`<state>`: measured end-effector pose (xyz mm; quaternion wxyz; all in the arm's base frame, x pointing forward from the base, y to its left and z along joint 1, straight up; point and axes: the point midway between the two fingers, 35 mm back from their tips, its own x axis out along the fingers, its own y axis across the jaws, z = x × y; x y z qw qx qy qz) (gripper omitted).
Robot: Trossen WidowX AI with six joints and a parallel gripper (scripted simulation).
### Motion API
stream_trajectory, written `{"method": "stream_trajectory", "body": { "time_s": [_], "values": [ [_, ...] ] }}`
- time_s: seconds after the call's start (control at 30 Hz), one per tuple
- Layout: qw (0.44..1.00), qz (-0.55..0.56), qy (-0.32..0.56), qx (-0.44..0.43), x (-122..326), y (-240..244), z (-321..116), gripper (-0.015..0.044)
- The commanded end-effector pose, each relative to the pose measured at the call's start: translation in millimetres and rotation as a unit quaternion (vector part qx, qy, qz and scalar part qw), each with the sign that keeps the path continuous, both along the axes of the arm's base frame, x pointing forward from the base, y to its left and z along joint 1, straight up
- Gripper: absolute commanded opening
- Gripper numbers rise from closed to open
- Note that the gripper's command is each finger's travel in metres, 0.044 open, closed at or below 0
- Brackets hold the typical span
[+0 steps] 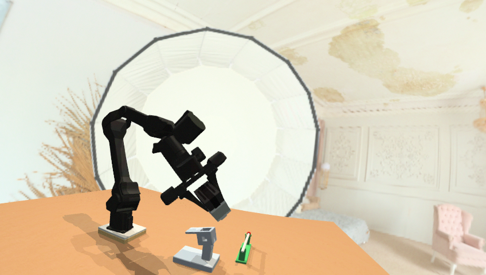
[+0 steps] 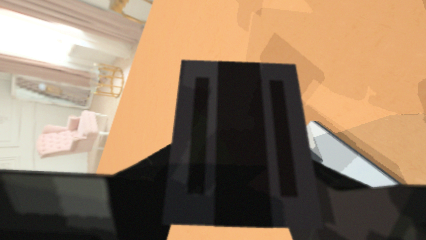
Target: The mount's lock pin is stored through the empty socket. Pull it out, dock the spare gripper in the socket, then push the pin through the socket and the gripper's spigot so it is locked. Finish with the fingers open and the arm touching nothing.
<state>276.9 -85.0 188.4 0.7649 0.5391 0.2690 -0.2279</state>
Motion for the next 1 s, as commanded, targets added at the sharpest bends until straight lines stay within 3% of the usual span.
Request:
{"method": "stream_trajectory", "body": {
  "time_s": [0.0,0.47,0.97],
  "values": [
    [0.998,0.030,-0.012,-0.050,-3,4,7,0.0000],
    [0.965,0.141,-0.021,-0.219,-19,20,12,0.0000],
    [0.887,0.243,-0.025,-0.392,-36,33,14,0.0000]
  ]
}}
